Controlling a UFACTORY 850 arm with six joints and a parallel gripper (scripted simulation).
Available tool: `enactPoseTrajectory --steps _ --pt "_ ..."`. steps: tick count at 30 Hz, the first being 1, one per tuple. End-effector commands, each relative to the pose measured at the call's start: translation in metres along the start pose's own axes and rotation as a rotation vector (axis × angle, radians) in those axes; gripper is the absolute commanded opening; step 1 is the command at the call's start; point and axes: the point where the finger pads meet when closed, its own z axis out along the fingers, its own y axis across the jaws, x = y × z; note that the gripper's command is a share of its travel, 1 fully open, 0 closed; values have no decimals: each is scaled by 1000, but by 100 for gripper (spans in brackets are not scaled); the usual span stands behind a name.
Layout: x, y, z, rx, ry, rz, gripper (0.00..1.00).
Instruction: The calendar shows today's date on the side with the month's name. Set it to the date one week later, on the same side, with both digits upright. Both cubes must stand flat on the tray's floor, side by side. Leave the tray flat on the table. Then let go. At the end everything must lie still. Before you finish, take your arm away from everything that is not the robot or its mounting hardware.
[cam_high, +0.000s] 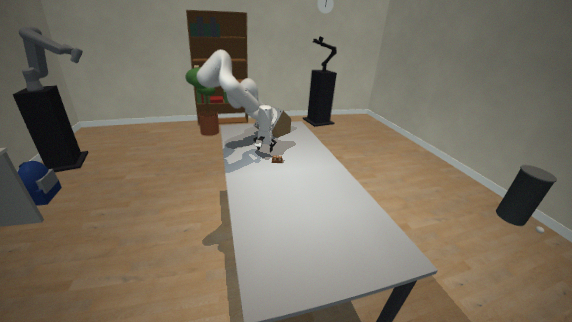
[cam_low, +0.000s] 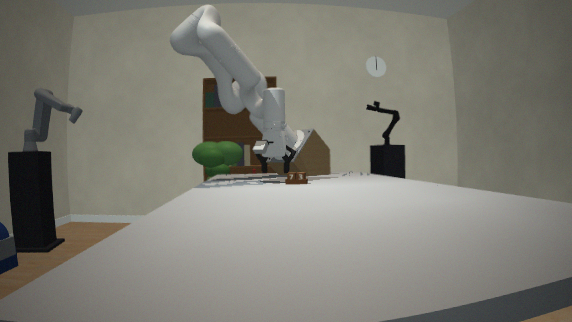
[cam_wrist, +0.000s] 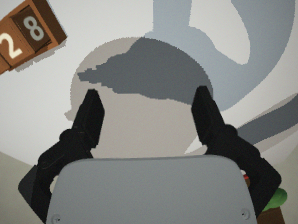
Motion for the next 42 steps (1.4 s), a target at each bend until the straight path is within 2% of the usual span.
enactPoseTrajectory --steps 1,23,28,30,37,42 --pt "0 0 0 0 0 0 100" --pt "0 0 -3 0 0 0 100" --pt "0 0 -18 0 0 0 100" --pt "0 0 -18 0 0 0 100" --pt "0 0 -48 0 0 0 100" --pt "0 0 -59 0 0 0 100"
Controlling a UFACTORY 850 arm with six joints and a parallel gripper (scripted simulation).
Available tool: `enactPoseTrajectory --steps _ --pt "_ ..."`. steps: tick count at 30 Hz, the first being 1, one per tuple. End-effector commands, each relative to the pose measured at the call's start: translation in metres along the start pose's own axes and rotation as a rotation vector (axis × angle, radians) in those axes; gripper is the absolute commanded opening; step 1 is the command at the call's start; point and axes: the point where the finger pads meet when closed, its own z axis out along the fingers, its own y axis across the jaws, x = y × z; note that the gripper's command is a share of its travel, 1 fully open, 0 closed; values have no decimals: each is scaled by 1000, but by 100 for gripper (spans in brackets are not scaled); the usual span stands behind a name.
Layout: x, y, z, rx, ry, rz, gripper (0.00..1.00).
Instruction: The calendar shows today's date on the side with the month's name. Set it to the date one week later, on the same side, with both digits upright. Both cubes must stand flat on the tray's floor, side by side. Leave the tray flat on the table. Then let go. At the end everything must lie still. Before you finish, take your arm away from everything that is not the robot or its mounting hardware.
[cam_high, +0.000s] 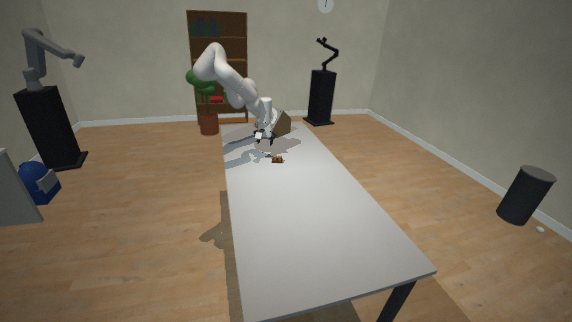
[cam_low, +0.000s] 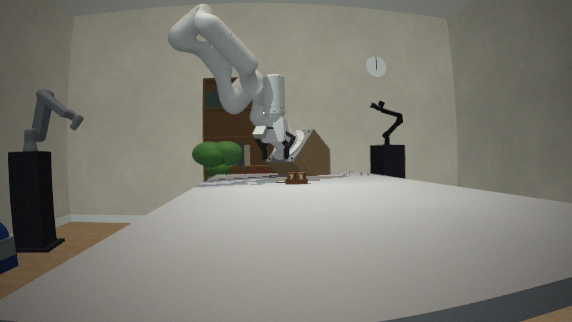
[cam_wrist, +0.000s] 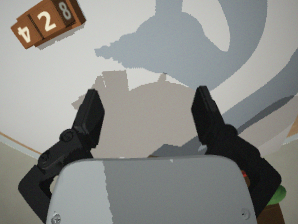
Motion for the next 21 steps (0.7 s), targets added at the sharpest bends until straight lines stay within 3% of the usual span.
enactPoseTrajectory --steps 1,16,21 --pt "0 0 -6 -2 0 -1 100" --pt "1 0 -6 -2 0 5 100" --pt "7 -8 -7 -2 1 112 100"
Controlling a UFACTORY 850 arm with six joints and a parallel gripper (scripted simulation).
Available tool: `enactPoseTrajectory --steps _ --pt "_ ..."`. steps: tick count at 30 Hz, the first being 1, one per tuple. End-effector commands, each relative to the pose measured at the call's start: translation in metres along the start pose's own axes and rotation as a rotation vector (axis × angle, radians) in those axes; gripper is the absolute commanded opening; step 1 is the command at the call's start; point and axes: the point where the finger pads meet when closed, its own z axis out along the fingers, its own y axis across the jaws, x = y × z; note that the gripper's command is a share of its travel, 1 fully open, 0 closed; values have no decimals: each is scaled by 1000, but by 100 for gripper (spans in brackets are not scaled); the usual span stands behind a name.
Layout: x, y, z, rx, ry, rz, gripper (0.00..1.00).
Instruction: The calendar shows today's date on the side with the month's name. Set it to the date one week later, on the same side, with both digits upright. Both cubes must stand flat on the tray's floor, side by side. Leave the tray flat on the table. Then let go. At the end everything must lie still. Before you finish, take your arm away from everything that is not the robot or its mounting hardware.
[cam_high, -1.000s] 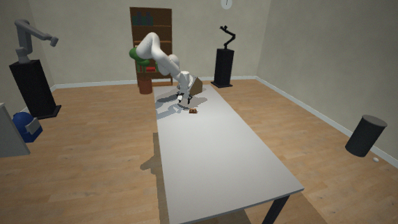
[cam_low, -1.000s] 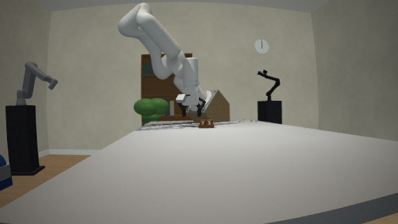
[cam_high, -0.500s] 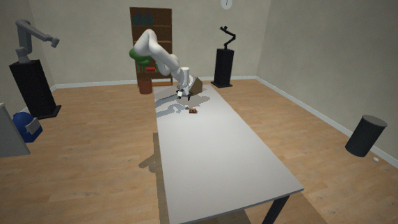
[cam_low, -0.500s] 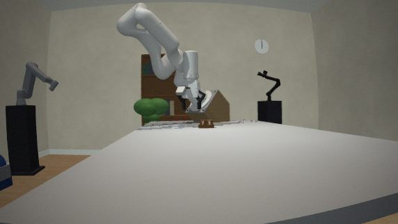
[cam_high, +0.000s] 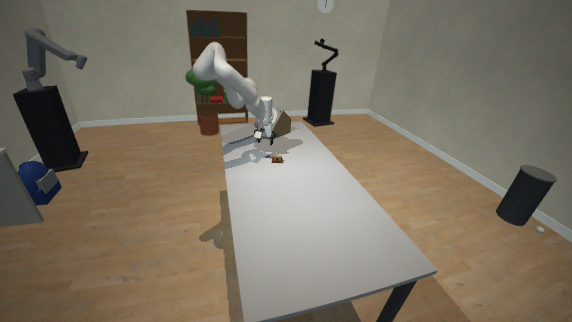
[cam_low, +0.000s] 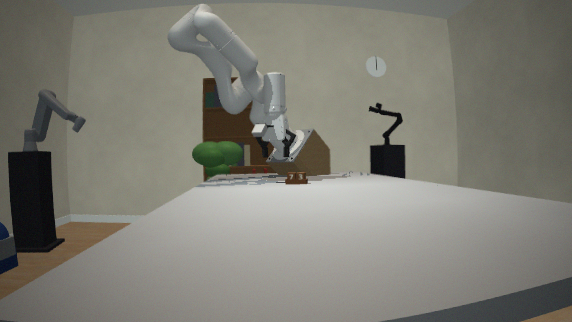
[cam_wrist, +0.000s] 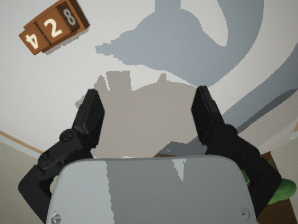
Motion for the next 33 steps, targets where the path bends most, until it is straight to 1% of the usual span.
enactPoseTrajectory --steps 1,4,5,11,12,13,14,16,18,19,20,22,25,26,27,28,30,33 --pt "3 -4 -1 1 2 51 100" --pt "11 -17 -2 0 4 225 100" --pt "12 -18 -2 0 4 245 100" --pt "24 -38 -5 0 5 507 100" --pt "25 -38 -5 0 5 511 100" --pt "28 -44 -6 1 5 593 100" --pt "29 -45 -6 1 5 607 100" --pt "33 -52 -7 1 5 703 100" --pt "33 -52 -7 1 5 703 100" --pt "37 -59 -8 1 5 797 100" --pt "39 -63 -9 1 4 848 100" --pt "41 -66 -9 1 4 886 100" --pt "46 -76 -11 2 3 1022 100" --pt "47 -78 -12 2 3 1043 100" --pt "50 -82 -12 2 2 1106 100" --pt "50 -83 -12 2 2 1108 100" --pt "54 -90 -14 2 1 1205 100" --pt "56 -95 -15 2 0 1270 100"
